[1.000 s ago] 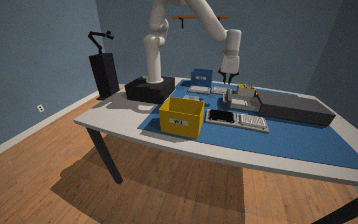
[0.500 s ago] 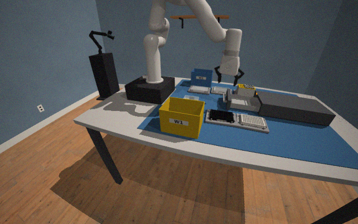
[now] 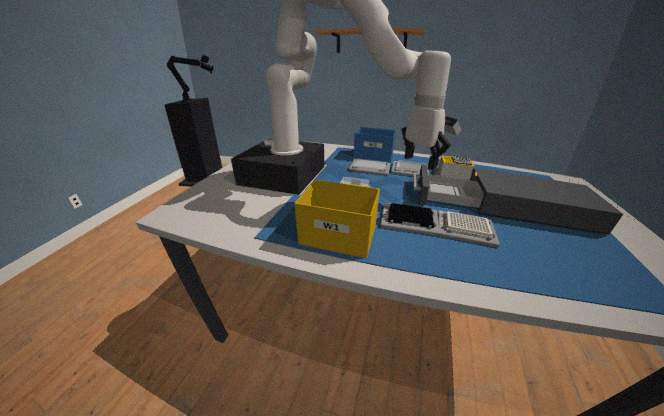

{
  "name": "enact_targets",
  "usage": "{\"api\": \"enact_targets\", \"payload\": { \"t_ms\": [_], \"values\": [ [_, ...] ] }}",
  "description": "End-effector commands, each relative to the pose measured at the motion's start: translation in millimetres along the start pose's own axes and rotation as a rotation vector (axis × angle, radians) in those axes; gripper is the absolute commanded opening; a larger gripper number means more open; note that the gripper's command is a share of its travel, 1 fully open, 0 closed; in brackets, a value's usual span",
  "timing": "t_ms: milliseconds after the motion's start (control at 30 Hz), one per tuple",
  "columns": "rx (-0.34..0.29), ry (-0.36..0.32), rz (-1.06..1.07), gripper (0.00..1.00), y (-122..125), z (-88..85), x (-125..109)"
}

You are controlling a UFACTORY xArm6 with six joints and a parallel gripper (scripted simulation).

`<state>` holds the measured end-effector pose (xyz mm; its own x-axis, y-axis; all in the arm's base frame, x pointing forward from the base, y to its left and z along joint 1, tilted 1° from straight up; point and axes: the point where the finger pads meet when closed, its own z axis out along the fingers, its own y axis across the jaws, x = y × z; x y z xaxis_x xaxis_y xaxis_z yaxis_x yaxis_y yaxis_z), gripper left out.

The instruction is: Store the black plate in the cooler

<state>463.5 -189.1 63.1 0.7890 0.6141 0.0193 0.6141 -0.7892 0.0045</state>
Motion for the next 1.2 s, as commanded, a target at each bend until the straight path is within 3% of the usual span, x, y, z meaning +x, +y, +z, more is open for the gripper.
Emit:
{"api": "enact_targets", "payload": {
  "t_ms": [0, 433, 767, 1167],
  "values": [
    [-0.005, -0.004, 0.098, 1.0, 10.9, -2.0, -9.4],
    [-0.007, -0.003, 0.532, 1.0, 51.5, -3.5, -56.7],
    [-0.007, -0.002, 0.779, 1.0, 51.5, -3.5, -56.7],
    [-0.007, -0.002, 0.778, 1.0, 51.5, -3.5, -56.7]
  ]
}}
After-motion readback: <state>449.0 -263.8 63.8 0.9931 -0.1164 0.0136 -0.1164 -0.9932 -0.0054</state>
